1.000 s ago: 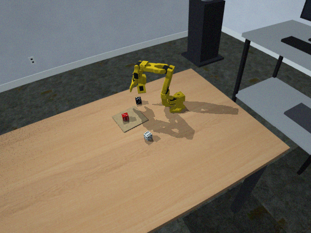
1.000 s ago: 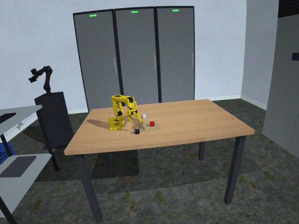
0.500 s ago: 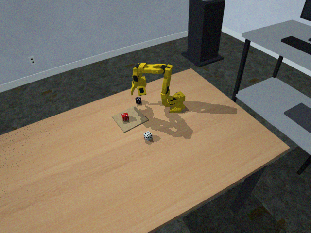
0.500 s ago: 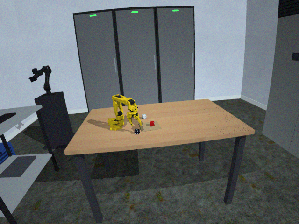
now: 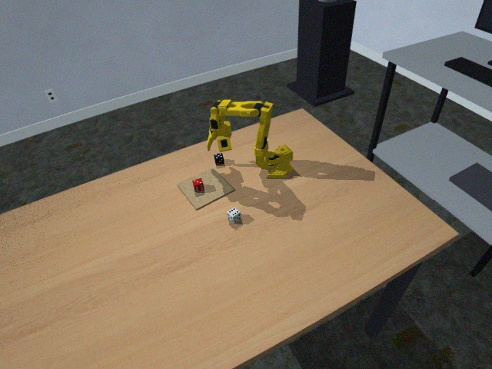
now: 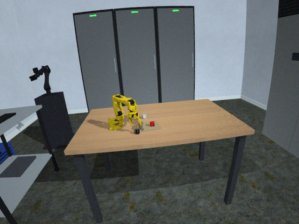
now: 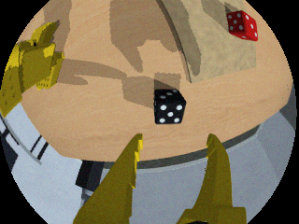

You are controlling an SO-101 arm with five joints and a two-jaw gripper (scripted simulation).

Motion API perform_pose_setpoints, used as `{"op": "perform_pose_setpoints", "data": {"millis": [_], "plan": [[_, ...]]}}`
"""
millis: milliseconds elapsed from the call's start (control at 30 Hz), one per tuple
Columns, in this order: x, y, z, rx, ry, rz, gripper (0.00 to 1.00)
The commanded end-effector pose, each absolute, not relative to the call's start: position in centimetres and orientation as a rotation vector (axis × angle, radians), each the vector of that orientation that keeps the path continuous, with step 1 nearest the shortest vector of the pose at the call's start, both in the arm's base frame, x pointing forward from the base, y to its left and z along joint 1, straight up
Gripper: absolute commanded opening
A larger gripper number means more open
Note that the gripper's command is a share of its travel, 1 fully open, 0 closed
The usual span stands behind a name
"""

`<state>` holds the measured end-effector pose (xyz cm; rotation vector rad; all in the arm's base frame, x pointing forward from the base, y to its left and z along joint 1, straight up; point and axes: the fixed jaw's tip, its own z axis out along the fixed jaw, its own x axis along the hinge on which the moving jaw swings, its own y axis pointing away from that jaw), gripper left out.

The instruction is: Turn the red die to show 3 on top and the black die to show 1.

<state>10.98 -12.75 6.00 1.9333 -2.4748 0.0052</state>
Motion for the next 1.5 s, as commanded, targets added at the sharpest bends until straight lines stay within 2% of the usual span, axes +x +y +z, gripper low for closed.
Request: {"op": "perform_pose_setpoints", "data": {"millis": [0, 867, 1467], "plan": [[11.0, -13.0, 6.1, 1.936, -2.476, 0.033, 0.35], [11.1, -13.1, 2.6, 1.936, -2.476, 0.033, 0.35], [11.0, -13.0, 1.7, 1.936, -2.476, 0.033, 0.35]]}}
